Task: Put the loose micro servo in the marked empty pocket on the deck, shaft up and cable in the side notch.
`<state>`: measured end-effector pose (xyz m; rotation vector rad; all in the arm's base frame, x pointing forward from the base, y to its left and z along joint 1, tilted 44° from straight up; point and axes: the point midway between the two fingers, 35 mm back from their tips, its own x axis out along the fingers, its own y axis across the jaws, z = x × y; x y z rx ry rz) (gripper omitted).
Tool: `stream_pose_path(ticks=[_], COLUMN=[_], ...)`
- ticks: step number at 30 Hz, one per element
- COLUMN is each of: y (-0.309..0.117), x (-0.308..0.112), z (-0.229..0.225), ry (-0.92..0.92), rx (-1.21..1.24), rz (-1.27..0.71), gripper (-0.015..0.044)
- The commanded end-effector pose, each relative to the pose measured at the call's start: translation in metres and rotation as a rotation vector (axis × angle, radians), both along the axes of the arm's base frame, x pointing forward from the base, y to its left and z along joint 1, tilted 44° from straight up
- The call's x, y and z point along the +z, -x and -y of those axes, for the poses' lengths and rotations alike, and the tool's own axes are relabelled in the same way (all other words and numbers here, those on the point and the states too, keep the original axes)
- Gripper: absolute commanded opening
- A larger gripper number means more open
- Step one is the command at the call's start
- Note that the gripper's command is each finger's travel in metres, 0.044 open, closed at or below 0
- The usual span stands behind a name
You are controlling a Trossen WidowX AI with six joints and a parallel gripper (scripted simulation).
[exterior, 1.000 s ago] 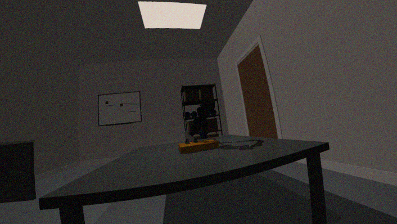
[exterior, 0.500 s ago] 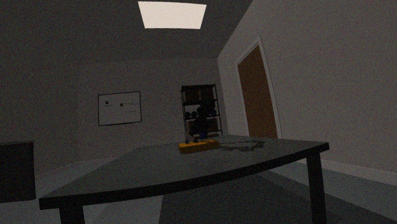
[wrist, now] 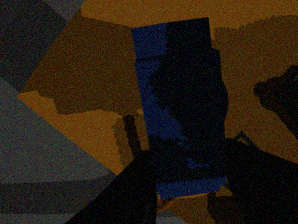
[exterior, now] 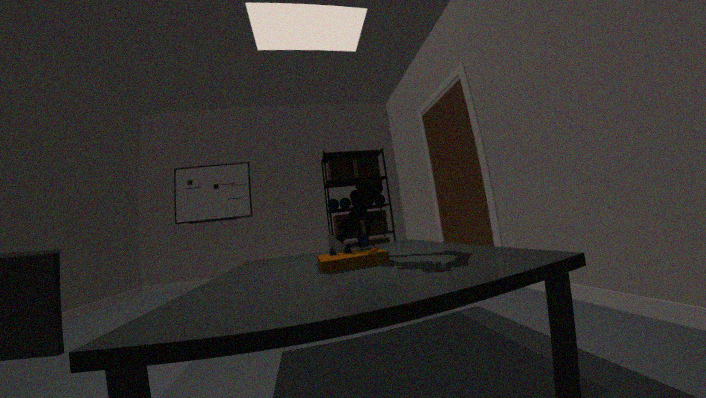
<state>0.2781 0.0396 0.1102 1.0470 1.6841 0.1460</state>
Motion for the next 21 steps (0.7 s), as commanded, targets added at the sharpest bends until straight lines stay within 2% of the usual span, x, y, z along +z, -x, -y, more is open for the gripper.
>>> stream_pose_path(ticks=[1,16,21], y=[0.0000,0.0000,0.0000], x=[0.0018,0.0018,0.0018], z=[-0.0001,-0.0001,-0.0001], ry=[-0.003,-0.010,-0.011], rx=[0.099,0.469,0.486], rz=[0.100,0.458,0.474], gripper=[0.0000,0.0000,0.0000])
